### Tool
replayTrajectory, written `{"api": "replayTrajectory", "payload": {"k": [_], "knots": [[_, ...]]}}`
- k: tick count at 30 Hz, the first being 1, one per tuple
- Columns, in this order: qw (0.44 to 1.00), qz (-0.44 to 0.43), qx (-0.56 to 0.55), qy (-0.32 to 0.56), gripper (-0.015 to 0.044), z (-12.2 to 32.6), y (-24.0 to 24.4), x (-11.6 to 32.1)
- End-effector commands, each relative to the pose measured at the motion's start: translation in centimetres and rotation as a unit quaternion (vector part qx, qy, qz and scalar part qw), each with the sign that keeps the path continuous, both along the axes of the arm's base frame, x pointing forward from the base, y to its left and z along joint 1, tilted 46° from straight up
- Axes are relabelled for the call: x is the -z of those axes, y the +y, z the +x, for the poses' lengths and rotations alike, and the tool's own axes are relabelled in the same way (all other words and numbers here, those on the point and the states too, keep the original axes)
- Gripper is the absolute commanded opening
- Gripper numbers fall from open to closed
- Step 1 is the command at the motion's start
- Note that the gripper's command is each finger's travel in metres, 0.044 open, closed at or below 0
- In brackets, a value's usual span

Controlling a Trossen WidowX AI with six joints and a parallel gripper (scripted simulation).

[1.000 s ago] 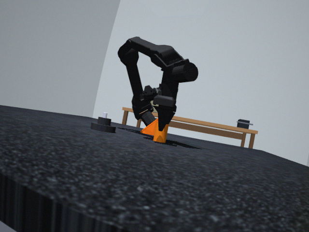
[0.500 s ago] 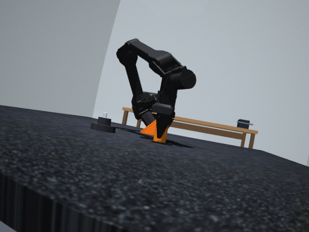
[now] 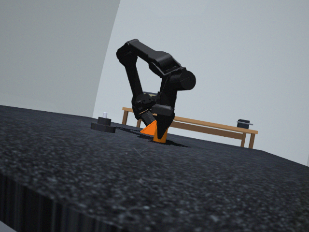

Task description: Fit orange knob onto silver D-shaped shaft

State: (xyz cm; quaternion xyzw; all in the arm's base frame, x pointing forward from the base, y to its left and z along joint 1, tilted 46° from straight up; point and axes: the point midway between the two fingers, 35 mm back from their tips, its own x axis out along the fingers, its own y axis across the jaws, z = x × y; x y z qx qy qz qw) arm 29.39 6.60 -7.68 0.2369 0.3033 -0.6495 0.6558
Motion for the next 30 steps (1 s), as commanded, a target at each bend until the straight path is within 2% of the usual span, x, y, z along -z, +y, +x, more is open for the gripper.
{"api": "replayTrajectory", "payload": {"k": [1,5,6,30], "knots": [[1.000,-0.002,-0.002,0.003,0.0111,-0.1,-0.1,0.0],[1.000,-0.001,-0.002,0.003,0.0006,0.1,0.5,-0.4],[1.000,-0.001,-0.002,0.003,0.0000,0.2,0.7,-0.6],[1.000,0.005,-0.006,0.002,0.0000,1.3,6.4,-5.4]]}}
